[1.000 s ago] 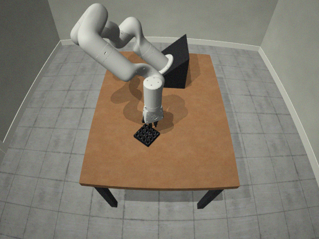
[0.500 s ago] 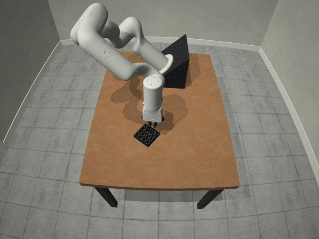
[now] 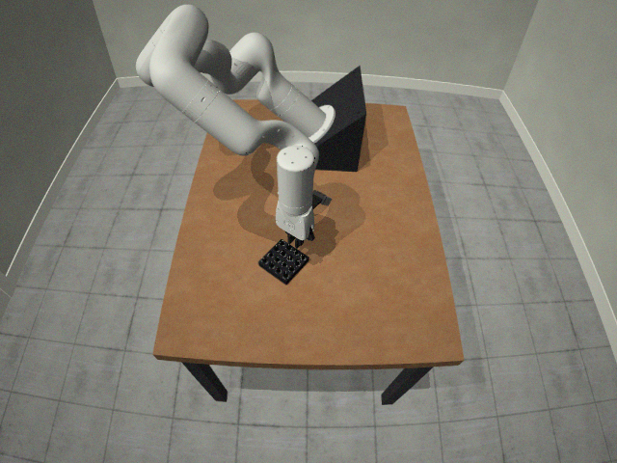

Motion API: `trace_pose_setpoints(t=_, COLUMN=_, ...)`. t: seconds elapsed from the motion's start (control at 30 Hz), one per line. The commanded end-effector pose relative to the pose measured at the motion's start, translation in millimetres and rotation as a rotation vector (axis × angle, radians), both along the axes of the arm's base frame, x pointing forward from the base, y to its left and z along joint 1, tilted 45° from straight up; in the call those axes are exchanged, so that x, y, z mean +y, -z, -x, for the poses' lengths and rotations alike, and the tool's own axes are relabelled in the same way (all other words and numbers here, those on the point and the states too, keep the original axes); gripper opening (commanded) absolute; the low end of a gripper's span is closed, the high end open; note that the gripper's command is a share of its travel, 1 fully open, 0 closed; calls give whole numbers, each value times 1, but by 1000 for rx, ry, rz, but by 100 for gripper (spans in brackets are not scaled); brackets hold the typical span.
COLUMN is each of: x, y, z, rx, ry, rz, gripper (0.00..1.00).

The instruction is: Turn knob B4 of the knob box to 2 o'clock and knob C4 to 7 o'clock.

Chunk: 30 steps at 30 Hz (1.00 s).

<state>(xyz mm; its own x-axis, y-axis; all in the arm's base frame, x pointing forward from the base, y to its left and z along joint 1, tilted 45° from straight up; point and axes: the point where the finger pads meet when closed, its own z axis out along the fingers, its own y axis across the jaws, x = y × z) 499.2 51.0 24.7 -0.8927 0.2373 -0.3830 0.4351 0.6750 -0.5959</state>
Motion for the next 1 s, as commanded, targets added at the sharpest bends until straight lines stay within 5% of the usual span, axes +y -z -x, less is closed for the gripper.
trace_pose_setpoints(t=0.0, x=1, y=-1, z=0, rx=-118, ry=101, rz=-17, gripper=19)
trace_pose_setpoints(t=0.97, x=6, y=-6, z=0, rx=-749, ry=739, rz=-129, gripper=19)
